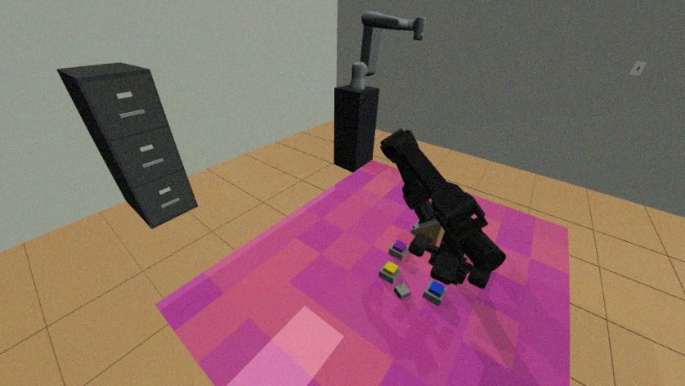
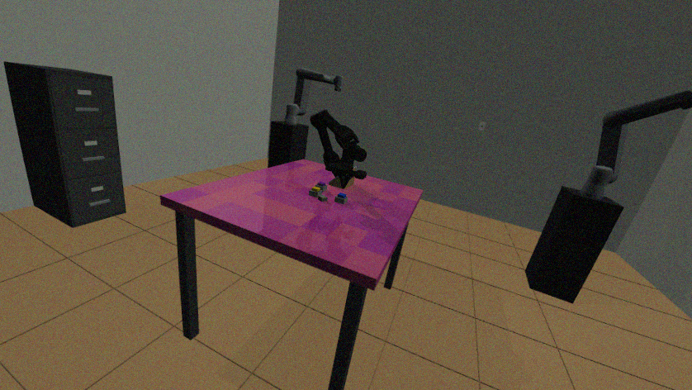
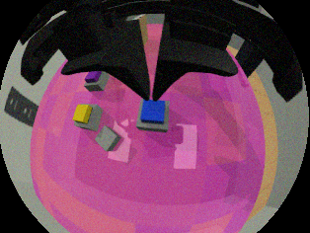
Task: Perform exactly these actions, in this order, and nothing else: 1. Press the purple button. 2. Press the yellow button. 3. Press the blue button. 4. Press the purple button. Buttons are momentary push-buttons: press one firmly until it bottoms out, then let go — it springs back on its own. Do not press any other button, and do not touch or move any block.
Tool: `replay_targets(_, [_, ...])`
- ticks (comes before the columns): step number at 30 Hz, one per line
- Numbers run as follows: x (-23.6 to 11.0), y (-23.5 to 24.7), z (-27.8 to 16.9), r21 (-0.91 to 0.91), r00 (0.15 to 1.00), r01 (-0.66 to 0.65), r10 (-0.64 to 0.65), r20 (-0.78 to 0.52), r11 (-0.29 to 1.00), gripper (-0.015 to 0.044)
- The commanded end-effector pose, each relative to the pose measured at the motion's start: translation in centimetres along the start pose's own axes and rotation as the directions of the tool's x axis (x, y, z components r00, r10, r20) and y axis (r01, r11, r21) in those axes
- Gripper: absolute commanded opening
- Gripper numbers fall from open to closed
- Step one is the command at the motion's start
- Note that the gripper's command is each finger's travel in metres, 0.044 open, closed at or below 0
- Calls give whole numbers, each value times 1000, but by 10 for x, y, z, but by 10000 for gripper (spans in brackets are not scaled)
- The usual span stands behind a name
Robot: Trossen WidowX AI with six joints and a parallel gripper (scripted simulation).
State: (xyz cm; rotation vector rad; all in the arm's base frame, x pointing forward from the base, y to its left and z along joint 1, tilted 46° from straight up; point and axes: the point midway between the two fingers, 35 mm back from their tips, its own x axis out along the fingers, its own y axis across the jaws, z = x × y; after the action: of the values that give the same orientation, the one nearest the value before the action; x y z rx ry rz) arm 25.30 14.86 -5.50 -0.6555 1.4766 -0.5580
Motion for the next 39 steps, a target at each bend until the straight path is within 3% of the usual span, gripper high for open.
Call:
replay_targets(1, [7,0,-1,-8,1000,4,-4,9,1000,20])
replay_targets(21, [38,0,0,-8,1000,5,-5,10,1000,20])
replay_targets(39, [39,0,0,-8,1000,5,-5,10,1000,20])
